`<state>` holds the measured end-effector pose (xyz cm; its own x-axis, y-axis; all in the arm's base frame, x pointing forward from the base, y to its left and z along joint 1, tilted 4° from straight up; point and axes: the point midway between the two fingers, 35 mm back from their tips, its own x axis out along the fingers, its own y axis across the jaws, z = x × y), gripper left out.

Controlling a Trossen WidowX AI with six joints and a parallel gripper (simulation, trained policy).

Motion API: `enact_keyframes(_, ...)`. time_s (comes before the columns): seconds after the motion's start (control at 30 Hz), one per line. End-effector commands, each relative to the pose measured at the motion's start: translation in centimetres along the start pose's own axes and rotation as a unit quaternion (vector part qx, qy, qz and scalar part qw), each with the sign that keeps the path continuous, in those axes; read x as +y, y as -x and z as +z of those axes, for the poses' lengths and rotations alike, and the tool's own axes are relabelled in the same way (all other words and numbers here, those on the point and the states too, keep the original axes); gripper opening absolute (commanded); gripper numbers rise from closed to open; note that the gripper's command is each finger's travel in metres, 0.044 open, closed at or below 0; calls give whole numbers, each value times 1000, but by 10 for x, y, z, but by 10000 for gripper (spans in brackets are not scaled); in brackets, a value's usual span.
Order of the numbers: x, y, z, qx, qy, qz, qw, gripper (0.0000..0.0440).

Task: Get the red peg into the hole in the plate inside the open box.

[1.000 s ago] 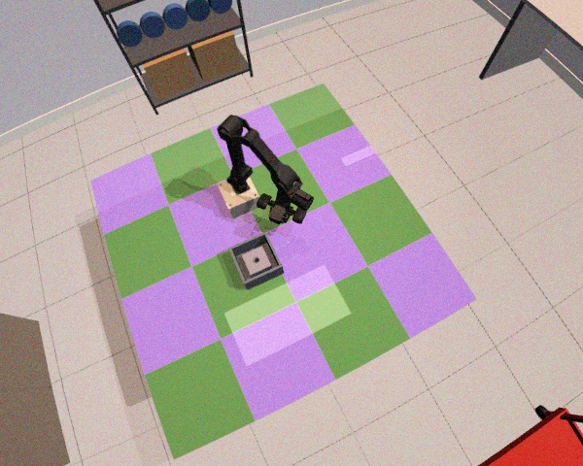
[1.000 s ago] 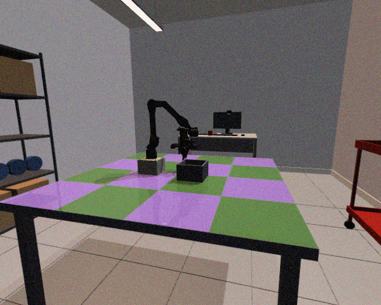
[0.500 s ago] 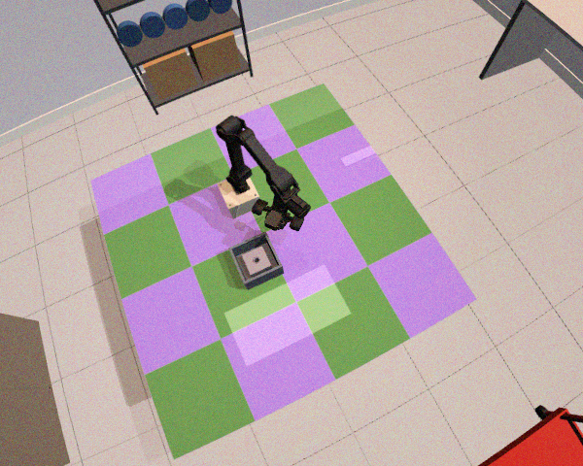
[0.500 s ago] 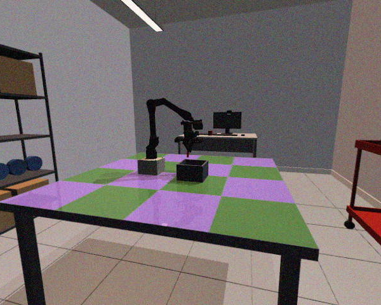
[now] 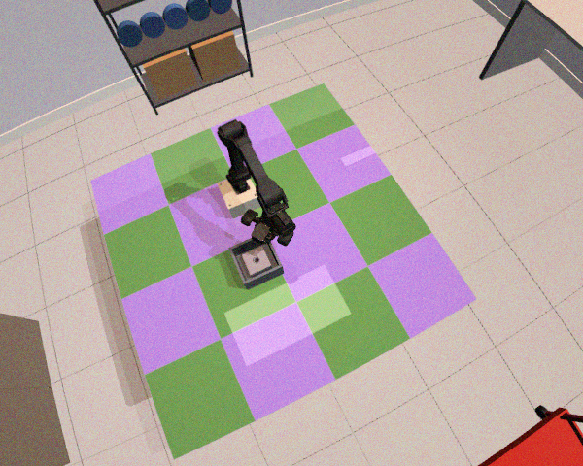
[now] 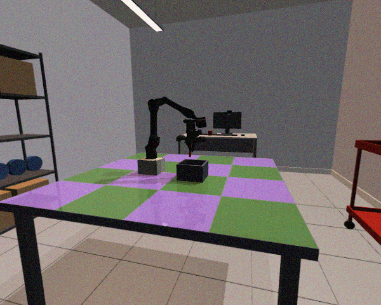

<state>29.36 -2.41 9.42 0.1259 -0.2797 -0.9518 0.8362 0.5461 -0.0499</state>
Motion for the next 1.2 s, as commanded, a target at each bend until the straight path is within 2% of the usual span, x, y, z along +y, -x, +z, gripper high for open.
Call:
enact_keyframes(0.0,0,-6,14,3,-10,1,1000,0)
enact_keyframes(0.37,-7,-31,51,14,-47,0,999,2)
enact_keyframes(0.73,-9,-70,63,41,-64,-4,997,12)
enact_keyframes(0.87,-10,-86,62,51,-57,-10,997,100)
enact_keyframes(0.97,-12,-96,62,59,-43,-23,997,123)
enact_keyframes(1.17,-6,-108,80,51,-44,-17,998,270)
